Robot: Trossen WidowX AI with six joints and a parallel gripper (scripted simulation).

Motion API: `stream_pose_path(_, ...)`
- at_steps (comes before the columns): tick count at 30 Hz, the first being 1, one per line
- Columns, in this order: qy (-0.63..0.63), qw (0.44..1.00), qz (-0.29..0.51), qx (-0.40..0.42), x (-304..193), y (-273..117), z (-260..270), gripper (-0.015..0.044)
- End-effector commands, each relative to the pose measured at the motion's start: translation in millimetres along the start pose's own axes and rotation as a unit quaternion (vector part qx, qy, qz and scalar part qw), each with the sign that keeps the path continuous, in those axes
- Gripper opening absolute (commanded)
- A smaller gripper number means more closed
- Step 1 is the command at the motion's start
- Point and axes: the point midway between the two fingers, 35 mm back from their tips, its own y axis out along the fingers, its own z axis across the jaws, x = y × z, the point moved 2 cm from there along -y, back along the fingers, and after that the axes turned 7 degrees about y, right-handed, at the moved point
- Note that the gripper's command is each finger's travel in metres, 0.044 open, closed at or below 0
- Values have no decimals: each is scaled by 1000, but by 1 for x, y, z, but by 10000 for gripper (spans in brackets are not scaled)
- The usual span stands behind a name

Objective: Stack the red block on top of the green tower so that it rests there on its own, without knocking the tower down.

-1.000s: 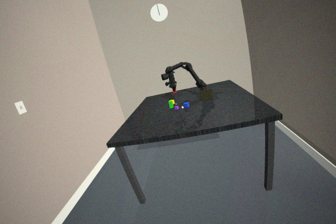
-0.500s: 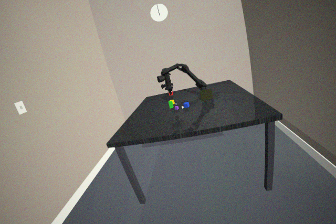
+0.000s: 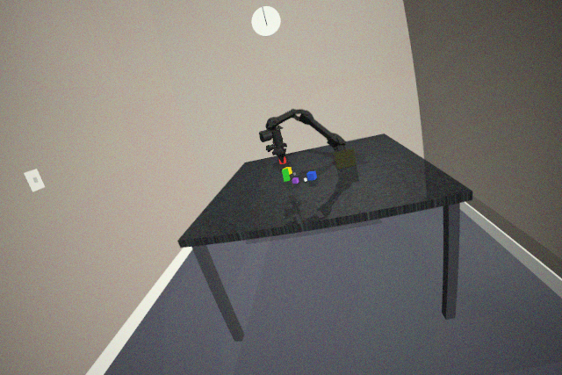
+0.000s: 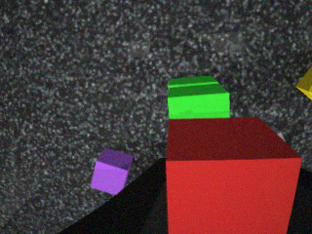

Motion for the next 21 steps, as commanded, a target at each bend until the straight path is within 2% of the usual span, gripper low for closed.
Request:
stream_pose_path(1,-2,1000,4,-2,-1,13,0,0)
stream_pose_path(13,-2,1000,4,-3,1,42,0,0)
stream_pose_path(21,-2,1000,3,-3,1,44,-1,0)
